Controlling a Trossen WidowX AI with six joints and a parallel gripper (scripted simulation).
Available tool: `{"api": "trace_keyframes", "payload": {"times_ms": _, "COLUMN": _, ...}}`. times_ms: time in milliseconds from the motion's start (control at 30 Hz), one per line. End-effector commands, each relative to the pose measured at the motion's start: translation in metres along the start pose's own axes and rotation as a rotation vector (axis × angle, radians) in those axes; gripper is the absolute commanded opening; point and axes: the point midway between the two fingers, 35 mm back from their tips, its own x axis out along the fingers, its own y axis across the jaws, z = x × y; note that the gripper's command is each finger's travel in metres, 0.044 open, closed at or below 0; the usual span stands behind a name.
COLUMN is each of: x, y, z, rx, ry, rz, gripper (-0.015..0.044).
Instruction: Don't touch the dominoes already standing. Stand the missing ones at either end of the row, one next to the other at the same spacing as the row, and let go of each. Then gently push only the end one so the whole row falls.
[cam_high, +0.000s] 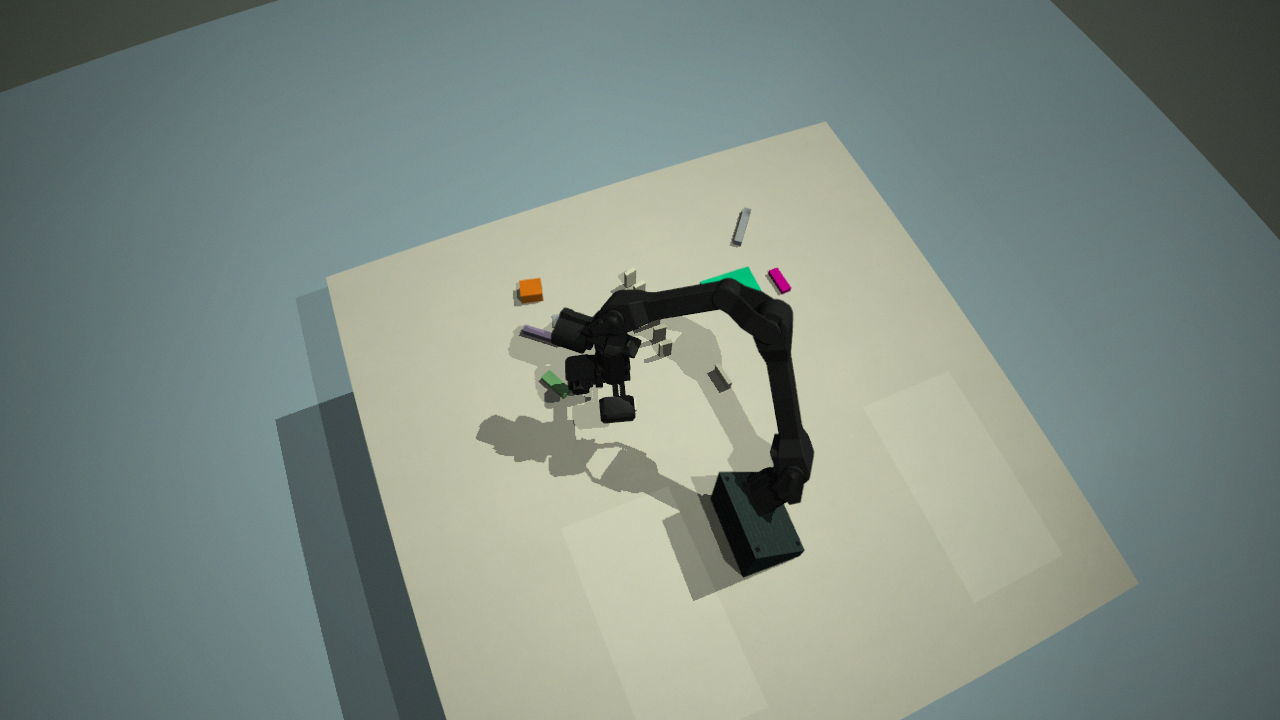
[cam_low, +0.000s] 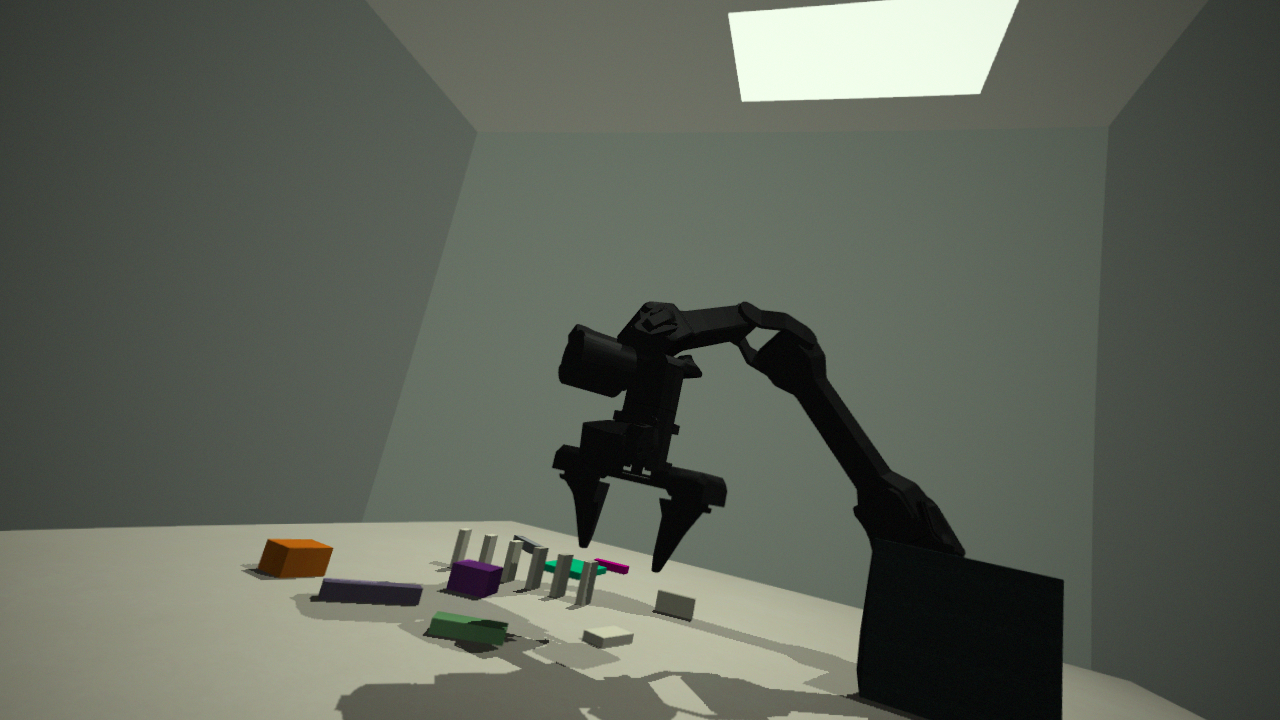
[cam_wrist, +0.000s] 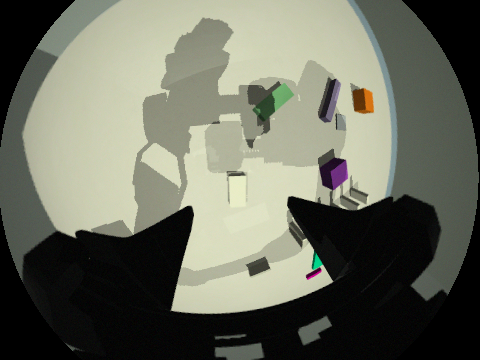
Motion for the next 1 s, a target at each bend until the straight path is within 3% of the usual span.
{"api": "trace_keyframes", "payload": {"times_ms": 0, "x": 0.0, "y": -0.002, "z": 0.002, "rx": 0.034, "ry": -0.004, "rz": 0.021, "gripper": 0.044}}
{"api": "trace_keyframes", "payload": {"times_ms": 133, "x": 0.008, "y": -0.002, "z": 0.002, "rx": 0.034, "ry": -0.004, "rz": 0.021, "gripper": 0.044}}
{"api": "trace_keyframes", "payload": {"times_ms": 333, "x": 0.064, "y": -0.001, "z": 0.002, "rx": 0.035, "ry": -0.001, "rz": 0.019, "gripper": 0.044}}
{"api": "trace_keyframes", "payload": {"times_ms": 967, "x": 0.081, "y": -0.004, "z": 0.001, "rx": 0.035, "ry": 0.0, "rz": 0.019, "gripper": 0.044}}
